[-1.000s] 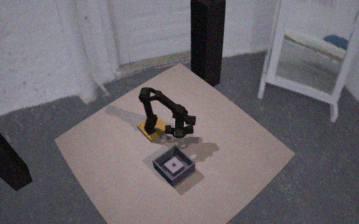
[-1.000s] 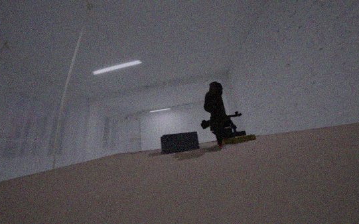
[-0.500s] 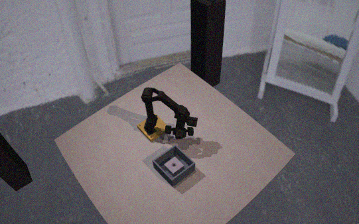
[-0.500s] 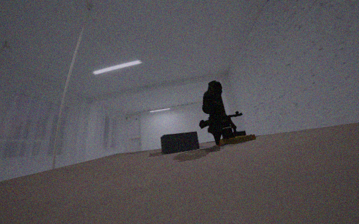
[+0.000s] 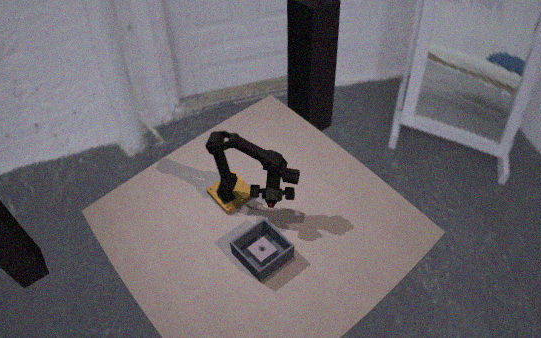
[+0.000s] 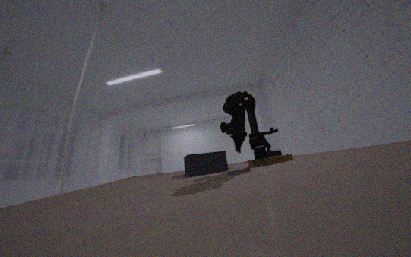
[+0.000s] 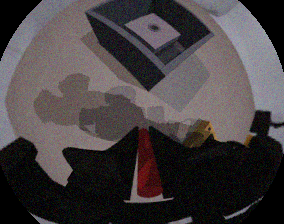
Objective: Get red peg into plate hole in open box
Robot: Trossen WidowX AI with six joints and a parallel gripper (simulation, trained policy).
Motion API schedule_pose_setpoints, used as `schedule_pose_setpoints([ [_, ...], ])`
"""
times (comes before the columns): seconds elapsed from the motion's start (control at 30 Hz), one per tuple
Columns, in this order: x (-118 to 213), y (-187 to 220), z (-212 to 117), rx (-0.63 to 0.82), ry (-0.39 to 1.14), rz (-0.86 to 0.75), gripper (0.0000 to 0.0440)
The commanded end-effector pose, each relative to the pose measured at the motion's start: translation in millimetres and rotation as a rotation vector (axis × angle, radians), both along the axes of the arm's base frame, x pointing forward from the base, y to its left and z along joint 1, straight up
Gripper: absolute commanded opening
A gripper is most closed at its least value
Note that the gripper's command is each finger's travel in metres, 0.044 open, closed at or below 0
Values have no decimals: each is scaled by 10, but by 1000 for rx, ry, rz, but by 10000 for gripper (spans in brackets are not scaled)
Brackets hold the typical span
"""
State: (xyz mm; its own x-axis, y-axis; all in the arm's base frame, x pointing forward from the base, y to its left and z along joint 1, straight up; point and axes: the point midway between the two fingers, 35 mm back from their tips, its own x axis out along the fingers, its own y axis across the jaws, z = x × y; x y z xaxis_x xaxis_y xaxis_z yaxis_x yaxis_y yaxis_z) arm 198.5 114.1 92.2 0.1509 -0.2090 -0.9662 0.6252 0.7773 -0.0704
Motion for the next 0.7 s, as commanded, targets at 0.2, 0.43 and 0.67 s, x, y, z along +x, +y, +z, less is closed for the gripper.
schedule_pose_setpoints([
  [0.2, 275, -228, 368, -18, -97, -104, 0],
  [0.43, 510, -455, 476, -32, -144, -191, 0],
  [0.67, 737, -710, 497, -47, -172, -257, 0],
])
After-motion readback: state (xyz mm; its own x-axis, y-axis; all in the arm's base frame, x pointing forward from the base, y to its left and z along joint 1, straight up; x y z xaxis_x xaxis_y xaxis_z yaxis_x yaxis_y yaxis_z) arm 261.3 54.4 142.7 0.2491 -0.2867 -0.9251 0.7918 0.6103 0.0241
